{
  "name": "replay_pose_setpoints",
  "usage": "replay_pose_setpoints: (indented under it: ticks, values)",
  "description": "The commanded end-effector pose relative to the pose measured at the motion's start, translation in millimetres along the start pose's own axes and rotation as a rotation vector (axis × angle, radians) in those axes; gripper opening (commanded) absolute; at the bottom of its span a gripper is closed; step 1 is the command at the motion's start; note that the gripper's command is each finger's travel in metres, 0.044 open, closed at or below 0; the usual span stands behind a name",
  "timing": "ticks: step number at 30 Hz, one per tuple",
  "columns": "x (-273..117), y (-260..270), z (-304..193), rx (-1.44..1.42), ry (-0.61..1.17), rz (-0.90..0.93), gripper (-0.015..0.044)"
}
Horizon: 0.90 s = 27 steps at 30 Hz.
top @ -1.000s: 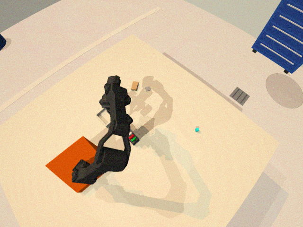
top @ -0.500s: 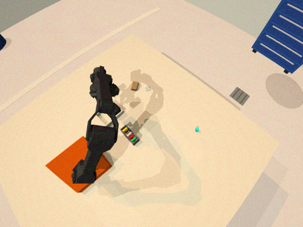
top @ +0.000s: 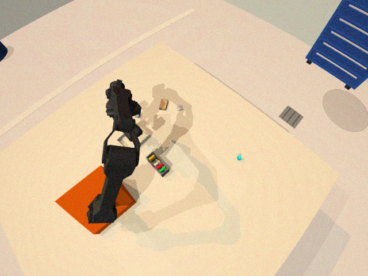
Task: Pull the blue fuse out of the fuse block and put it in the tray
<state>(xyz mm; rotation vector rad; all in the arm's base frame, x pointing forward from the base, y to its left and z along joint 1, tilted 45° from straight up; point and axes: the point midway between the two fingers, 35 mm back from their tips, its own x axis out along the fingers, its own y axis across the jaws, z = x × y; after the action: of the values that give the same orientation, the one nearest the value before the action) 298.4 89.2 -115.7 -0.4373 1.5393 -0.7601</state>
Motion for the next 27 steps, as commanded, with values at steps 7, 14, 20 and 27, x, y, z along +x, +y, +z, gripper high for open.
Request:
replay_pose_setpoints:
  ticks: [7,14,20,27]
  values:
    - [19,-1,-2,-0.007,0.006,-0.009,0.0000]
    - [30,-2,-2,-0.007,0.006,-0.009,0.0000]
    - [29,-1,-1,0.000,0.006,-0.002,0.0026]
    - [29,-1,-1,0.000,0.006,-0.002,0.0210]
